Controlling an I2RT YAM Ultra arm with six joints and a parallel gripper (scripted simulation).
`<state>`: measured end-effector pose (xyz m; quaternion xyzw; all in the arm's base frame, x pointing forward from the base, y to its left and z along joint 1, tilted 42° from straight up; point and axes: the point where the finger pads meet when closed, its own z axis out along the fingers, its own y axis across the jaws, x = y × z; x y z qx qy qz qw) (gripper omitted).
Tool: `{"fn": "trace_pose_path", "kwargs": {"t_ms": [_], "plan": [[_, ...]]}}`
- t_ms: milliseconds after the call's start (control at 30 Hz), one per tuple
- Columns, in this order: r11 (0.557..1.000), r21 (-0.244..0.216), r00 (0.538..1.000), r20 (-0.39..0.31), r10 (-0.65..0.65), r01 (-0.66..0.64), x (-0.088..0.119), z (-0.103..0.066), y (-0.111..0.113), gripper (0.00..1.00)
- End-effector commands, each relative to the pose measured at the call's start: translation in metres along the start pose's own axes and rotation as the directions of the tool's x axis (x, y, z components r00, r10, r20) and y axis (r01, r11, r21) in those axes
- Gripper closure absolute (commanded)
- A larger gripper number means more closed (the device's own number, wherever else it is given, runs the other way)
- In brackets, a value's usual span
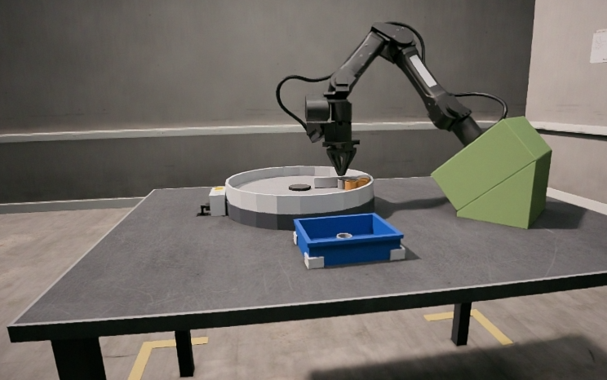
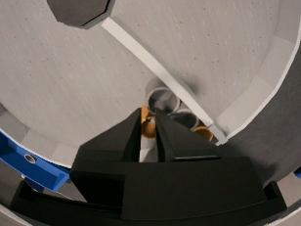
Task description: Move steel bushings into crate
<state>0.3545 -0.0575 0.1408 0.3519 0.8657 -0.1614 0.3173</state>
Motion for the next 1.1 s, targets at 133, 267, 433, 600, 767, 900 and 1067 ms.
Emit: {"fn": "trace_pose_path", "kwargs": {"t_ms": [133,267,433,600,767,900,1067], "plan": [[1.000,-0.021,1.000,0.014,-0.003,0.004,-0.0040,-0.0029,0.0082,0.87],[1.000,-0.021,1.000,0.014,-0.003,0.004,-0.0040,-0.0029,0.0082,0.87],[1.000,-0.021,1.000,0.014,0.002,-0.001,-0.0066,-0.0017,0.0073,0.87],[1.000,-0.016,1.000,0.013,0.009,-0.009,-0.0111,0.0015,0.0051,0.87],[1.000,-0.022,1.000,0.014,0.002,-0.001,-0.0093,-0.0005,0.0085,0.87],[1.000,-0.022,1.000,0.014,0.002,-0.001,-0.0092,-0.0005,0.0084,0.87],[1.000,-0.022,1.000,0.014,0.002,-0.001,-0.0092,-0.0005,0.0084,0.87]]}}
